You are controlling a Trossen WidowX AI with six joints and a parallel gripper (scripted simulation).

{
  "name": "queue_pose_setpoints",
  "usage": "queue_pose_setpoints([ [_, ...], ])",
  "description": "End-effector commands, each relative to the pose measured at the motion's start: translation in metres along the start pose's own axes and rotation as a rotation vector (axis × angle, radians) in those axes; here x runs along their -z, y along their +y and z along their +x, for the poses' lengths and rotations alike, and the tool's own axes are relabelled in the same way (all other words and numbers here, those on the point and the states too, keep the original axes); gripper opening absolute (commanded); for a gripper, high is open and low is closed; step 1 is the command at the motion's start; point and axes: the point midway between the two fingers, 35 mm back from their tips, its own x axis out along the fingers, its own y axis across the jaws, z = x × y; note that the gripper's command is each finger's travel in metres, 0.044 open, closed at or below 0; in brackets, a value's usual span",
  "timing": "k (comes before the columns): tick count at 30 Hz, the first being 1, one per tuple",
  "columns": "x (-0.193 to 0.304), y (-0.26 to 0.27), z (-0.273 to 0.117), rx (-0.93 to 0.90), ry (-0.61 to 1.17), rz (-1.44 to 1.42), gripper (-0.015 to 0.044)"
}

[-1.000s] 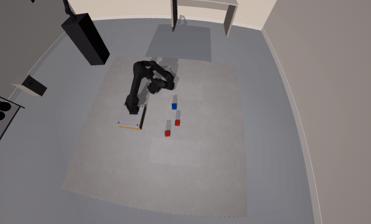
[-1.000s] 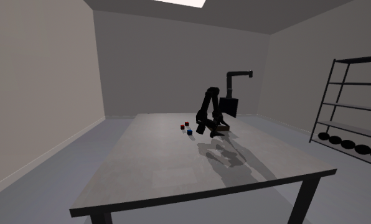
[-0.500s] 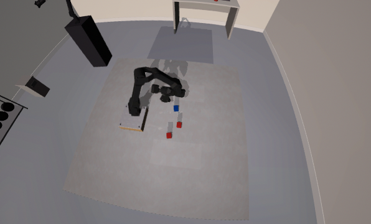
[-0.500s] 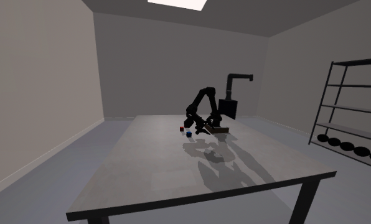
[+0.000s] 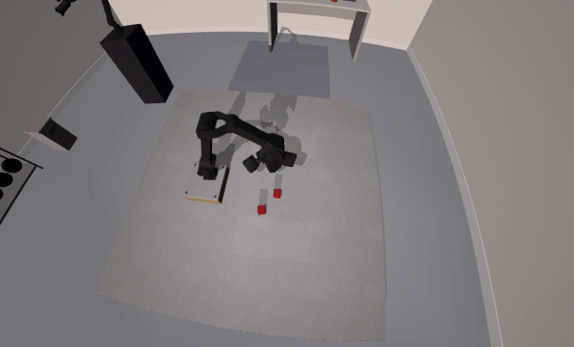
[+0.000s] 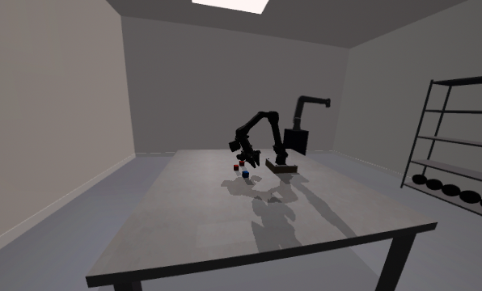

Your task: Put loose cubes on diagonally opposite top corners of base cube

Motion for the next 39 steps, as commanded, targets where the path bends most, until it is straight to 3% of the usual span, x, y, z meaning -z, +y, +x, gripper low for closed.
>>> queue_pose_setpoints([
  [1, -0.025, -0.012, -0.025, -0.019, -0.111, -0.175, 0.0265],
  [11, -0.077, -0.061, -0.088, 0.067, -0.370, -0.554, 0.0265],
  [23, -0.111, -0.144, -0.159, 0.358, -0.559, -0.887, 0.0265],
  [31, -0.112, -0.146, -0.159, 0.364, -0.560, -0.891, 0.0265],
  [39, -0.147, -0.150, -0.111, 0.364, -0.560, -0.891, 0.0265],
])
